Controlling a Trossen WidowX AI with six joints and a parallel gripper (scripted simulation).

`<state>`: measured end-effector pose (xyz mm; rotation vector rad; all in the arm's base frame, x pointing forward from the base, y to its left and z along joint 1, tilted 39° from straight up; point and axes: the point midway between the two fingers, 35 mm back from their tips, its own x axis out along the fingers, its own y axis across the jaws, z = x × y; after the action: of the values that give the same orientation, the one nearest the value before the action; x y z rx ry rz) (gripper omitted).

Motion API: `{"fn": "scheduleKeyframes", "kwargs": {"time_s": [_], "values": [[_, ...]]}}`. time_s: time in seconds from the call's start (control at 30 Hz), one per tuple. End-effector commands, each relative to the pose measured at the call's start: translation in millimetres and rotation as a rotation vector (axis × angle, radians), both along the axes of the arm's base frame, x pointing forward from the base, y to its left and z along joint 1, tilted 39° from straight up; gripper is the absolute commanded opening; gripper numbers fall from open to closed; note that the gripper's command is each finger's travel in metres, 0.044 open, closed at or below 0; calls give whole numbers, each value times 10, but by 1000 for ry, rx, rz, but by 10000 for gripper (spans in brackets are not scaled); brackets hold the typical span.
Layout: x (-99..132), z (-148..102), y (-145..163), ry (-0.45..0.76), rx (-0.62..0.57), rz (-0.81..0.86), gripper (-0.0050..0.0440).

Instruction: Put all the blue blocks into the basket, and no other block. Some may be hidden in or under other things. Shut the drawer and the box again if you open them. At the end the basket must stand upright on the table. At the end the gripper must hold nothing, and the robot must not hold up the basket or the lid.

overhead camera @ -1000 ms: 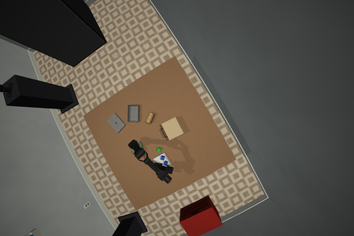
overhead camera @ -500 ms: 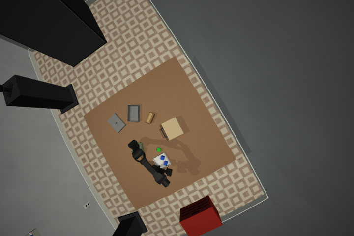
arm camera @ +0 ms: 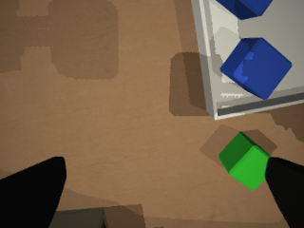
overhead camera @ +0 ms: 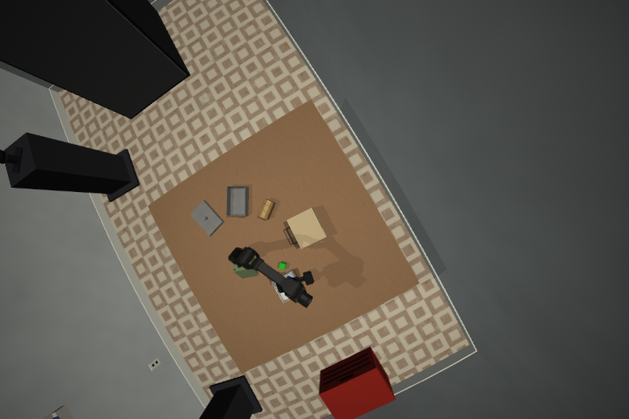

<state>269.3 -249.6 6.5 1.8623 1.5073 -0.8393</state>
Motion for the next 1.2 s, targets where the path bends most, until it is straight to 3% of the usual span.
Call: {"fn": "scheduleKeyframes", "kwargs": {"time_s": [0.0,0.33,0.53,0.7,0.77,0.9,1.1,1.17], "values": [[196,202,188,-55,-15,66,440],[445,700,763,-377,-100,479,440],[614,1036,1151,-377,-100,479,440],[571,1336,1548,-579,-153,739,440],[571,1336,1548,-579,-153,739,440],[536,1576,1866,-738,-195,944,440],[490,1903,2300,-738,-195,944,440],[396,1999,2448,-819,-216,1048,440]]}}
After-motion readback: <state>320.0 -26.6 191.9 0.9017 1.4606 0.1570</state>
